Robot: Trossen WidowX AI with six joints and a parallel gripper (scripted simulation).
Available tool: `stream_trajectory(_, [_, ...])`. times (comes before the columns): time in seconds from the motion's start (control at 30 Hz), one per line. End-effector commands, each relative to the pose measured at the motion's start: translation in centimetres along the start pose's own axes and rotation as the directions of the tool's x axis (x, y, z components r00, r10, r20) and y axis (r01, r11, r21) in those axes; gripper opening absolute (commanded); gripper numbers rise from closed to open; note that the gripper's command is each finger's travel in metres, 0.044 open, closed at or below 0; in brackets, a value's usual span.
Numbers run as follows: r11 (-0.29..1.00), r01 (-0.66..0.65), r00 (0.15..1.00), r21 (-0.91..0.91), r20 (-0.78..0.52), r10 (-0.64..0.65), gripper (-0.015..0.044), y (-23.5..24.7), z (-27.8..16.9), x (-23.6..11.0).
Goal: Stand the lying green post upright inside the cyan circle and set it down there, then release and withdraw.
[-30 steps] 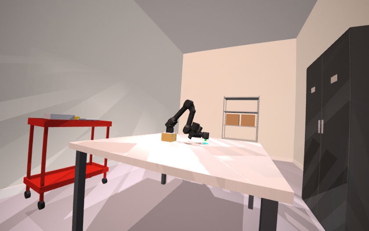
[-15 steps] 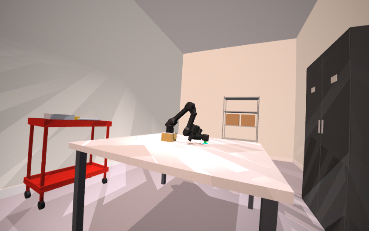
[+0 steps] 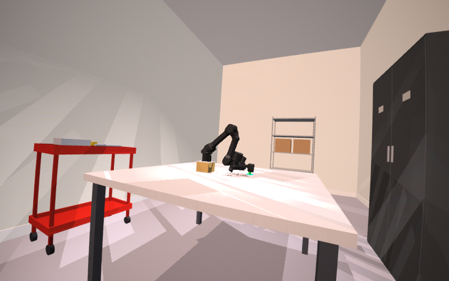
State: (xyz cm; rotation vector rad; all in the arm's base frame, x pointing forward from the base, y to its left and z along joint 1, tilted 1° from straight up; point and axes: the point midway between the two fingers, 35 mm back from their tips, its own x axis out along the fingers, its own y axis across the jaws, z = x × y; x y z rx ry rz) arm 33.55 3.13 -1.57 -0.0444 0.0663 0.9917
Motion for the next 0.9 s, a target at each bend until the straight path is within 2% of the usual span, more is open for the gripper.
stream_trajectory(0.0, [1.000,0.001,1.000,-0.003,0.000,-0.001,0.0390,0.0,0.0,0.0])
stream_trajectory(0.13, [1.000,0.001,1.000,-0.004,0.000,-0.001,0.0400,-0.2,0.7,0.0])
stream_trajectory(0.7, [1.000,0.000,1.000,-0.005,0.002,0.000,0.0400,-0.2,8.2,-0.6])
stream_trajectory(0.87, [1.000,0.004,1.000,-0.002,-0.002,-0.004,0.0400,-0.2,8.7,-0.6])
